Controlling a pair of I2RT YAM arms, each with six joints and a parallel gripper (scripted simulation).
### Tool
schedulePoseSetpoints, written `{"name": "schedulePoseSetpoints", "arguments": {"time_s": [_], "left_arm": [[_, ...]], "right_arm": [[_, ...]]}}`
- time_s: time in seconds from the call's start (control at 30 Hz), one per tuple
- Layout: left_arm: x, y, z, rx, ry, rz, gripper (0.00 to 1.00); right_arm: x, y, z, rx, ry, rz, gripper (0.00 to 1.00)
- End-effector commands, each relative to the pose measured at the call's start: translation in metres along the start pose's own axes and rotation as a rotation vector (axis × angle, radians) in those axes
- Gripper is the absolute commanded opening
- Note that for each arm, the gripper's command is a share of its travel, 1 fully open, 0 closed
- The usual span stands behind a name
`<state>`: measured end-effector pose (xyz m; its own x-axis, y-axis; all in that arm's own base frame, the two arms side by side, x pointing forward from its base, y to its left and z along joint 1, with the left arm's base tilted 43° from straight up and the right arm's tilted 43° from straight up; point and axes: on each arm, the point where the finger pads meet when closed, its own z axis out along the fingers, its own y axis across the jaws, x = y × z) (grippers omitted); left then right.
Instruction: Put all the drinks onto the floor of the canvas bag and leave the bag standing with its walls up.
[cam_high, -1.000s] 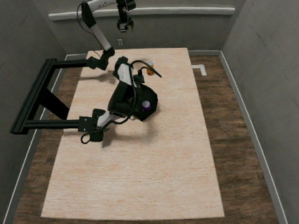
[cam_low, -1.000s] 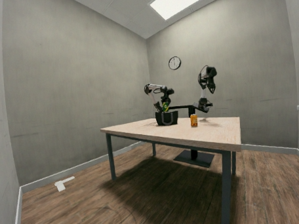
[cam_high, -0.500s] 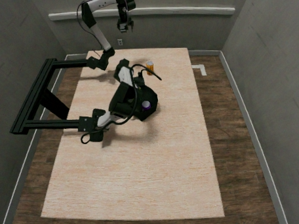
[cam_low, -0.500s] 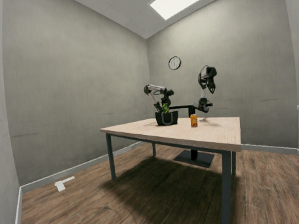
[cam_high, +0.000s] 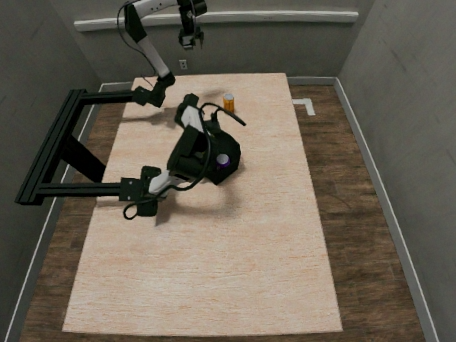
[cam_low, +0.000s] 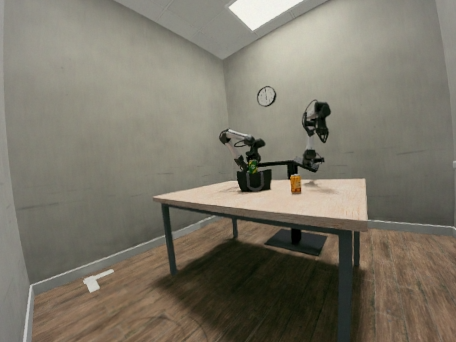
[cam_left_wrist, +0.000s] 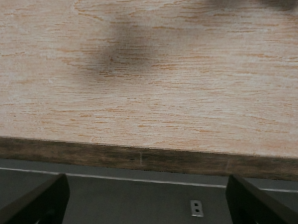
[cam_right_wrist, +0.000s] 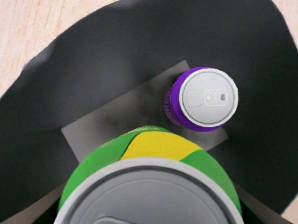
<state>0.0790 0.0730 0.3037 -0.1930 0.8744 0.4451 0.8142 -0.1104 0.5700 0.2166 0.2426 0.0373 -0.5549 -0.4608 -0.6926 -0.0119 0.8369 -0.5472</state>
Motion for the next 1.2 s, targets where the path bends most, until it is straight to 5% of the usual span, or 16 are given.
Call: {"name": "schedulePoseSetpoints", "arguments": {"time_s": [0.0,1.17], "left_arm": [[0.001,0.0,-0.007,-0.014,0.009,-0.006,0.86],[0.001,0.0,-0.007,-0.014,0.009,-0.006,0.86]], "right_arm": [[-0.016,0.0,0.001,-0.019,-0.048,0.062,0.7],[0.012,0.006,0.043,-0.005,-0.039,0.026,0.7]]}}
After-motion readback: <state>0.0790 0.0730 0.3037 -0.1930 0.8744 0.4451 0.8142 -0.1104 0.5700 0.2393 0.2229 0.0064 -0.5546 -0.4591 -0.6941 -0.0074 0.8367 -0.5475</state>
